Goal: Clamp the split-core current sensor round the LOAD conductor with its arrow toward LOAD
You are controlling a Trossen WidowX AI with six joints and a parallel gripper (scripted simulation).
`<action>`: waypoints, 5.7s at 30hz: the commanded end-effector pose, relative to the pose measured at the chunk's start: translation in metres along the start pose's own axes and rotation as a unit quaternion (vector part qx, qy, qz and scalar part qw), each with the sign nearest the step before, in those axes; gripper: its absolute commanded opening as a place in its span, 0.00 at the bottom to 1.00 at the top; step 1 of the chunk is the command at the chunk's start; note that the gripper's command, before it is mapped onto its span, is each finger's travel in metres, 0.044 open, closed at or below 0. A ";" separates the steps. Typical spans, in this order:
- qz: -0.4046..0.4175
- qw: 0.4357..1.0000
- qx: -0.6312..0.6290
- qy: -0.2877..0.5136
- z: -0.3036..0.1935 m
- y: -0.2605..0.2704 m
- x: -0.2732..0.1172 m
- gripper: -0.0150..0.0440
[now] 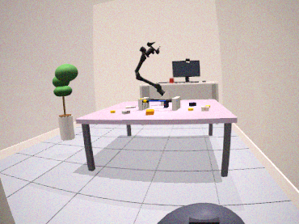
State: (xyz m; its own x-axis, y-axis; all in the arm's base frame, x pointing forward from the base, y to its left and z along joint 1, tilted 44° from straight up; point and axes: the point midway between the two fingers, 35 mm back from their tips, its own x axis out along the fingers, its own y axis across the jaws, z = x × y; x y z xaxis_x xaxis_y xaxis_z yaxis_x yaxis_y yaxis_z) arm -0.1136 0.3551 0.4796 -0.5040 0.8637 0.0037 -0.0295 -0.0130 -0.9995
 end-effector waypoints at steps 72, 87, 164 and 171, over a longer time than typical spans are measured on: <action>-0.347 -0.085 0.271 0.894 -0.227 0.290 -0.543 1.00; -0.347 -0.085 0.271 0.894 -0.227 0.290 -0.543 1.00; -0.271 -0.118 0.327 0.898 -0.178 0.535 -0.441 0.67; -0.271 -0.118 0.327 0.898 -0.178 0.535 -0.441 0.59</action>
State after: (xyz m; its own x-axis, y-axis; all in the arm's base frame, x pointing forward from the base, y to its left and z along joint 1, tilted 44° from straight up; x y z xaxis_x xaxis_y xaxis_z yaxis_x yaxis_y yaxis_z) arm 0.2460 0.0570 -0.0624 0.3335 -0.6808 -0.6521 0.2034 0.7274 -0.6554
